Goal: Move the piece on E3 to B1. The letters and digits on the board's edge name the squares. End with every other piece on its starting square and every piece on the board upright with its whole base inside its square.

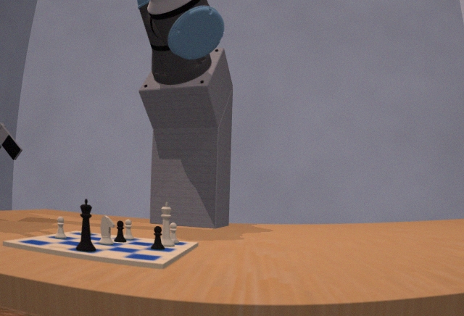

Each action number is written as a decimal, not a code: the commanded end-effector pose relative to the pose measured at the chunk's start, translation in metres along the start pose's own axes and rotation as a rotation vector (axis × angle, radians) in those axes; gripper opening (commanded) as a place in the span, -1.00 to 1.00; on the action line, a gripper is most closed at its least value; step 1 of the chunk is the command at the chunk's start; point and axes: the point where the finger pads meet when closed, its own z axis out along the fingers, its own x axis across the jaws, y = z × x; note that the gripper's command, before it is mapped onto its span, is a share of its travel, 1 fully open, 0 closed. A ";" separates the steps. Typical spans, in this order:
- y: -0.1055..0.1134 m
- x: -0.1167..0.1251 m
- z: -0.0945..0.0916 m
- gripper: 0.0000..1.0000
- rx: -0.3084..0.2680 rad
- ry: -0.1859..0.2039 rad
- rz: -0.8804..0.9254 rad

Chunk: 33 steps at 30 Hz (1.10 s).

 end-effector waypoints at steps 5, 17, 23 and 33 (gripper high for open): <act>-0.003 -0.001 -0.002 1.00 0.003 -0.001 0.000; -0.013 0.002 0.004 1.00 -0.033 -0.045 -0.096; -0.027 0.006 0.014 1.00 -0.101 -0.118 -0.268; -0.049 0.012 0.030 1.00 -0.198 -0.226 -0.511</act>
